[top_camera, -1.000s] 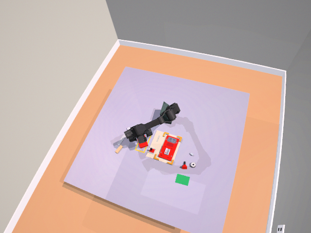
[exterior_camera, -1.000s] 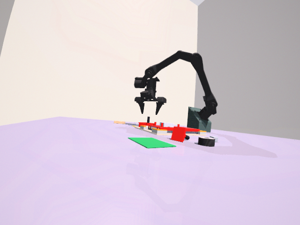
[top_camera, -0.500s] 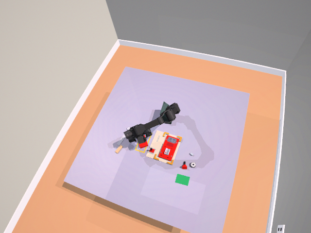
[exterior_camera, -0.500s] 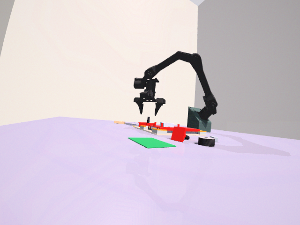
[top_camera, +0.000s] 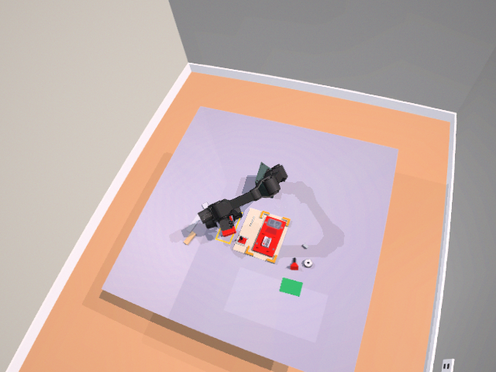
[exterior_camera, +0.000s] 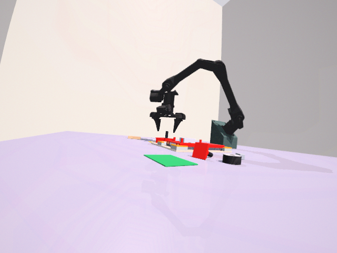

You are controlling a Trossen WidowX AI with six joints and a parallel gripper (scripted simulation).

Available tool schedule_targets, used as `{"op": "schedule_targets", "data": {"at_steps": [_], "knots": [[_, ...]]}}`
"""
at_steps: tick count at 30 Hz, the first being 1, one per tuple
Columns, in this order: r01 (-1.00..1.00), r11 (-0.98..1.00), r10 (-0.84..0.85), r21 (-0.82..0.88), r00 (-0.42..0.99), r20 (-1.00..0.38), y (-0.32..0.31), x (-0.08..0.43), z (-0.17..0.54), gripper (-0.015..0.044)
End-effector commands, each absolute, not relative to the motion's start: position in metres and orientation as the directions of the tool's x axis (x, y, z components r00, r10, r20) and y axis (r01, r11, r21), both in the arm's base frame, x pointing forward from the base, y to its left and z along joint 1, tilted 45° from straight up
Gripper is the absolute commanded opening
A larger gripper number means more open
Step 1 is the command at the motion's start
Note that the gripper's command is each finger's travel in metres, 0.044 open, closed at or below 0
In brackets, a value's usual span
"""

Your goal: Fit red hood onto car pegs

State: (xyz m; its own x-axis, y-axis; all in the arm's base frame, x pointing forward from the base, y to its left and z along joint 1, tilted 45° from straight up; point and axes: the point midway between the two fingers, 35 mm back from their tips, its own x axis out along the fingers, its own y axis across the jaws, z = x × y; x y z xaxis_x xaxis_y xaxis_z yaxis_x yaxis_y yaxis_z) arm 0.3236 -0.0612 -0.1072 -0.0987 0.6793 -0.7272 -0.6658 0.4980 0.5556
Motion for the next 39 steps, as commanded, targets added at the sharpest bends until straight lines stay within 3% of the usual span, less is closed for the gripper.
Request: {"op": "schedule_targets", "data": {"at_steps": [1,39], "knots": [[-0.657,0.499,0.685,0.565,-0.101,-0.722,-0.058,0.321,-0.111,0.0440],[-0.657,0.498,0.686,0.566,-0.101,-0.721,-0.038,0.316,-0.132,0.0440]]}}
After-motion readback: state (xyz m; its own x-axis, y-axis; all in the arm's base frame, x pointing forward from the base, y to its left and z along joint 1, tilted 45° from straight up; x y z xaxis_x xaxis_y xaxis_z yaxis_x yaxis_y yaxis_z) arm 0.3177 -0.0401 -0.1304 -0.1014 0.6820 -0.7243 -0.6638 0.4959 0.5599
